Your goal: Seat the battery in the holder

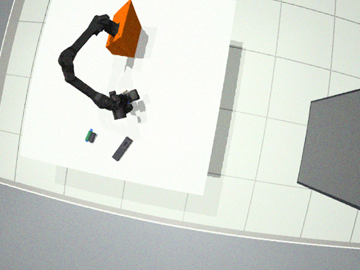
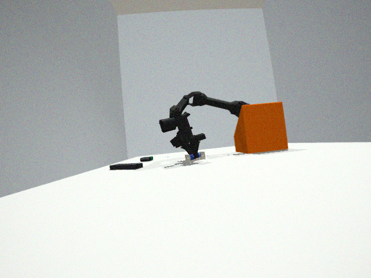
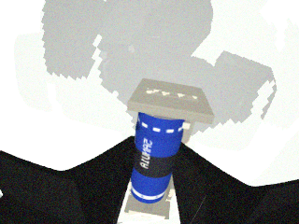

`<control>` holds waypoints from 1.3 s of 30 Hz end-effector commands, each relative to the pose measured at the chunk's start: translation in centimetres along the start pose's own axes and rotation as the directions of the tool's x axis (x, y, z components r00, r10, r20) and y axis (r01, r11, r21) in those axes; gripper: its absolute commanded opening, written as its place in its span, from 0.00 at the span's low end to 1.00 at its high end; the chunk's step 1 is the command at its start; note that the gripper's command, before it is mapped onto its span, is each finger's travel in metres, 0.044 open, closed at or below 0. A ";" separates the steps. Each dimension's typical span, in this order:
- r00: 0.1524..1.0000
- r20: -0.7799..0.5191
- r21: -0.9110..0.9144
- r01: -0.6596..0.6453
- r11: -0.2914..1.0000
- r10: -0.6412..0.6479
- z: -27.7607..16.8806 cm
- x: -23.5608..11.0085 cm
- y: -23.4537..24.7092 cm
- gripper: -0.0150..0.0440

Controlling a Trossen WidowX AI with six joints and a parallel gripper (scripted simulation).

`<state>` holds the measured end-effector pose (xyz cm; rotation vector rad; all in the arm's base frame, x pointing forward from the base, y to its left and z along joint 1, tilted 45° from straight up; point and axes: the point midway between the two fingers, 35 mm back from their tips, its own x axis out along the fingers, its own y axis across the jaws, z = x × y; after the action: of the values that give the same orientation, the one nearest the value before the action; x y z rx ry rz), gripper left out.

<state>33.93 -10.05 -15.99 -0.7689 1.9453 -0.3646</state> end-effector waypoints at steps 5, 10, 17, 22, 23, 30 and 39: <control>0.999 0.036 0.002 -0.006 1.000 0.006 0.2 0.1 0.0 0.40; 0.999 0.050 0.000 -0.005 1.000 0.005 0.0 0.1 -0.1 0.40; 0.998 0.067 -0.004 -0.005 1.000 0.005 -0.2 0.2 -0.2 0.40; 0.998 0.070 -0.004 -0.005 1.000 0.005 -0.3 0.2 -0.2 0.40; 0.998 0.070 -0.005 -0.005 1.000 0.005 -0.4 0.2 -0.2 0.40; 0.997 0.076 -0.006 -0.005 1.000 0.005 -0.7 0.2 -0.2 0.40; 0.996 0.083 -0.008 -0.005 1.000 0.006 -1.2 0.3 -0.3 0.40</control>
<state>32.96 -10.50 -15.58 -0.7680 1.8767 -0.3201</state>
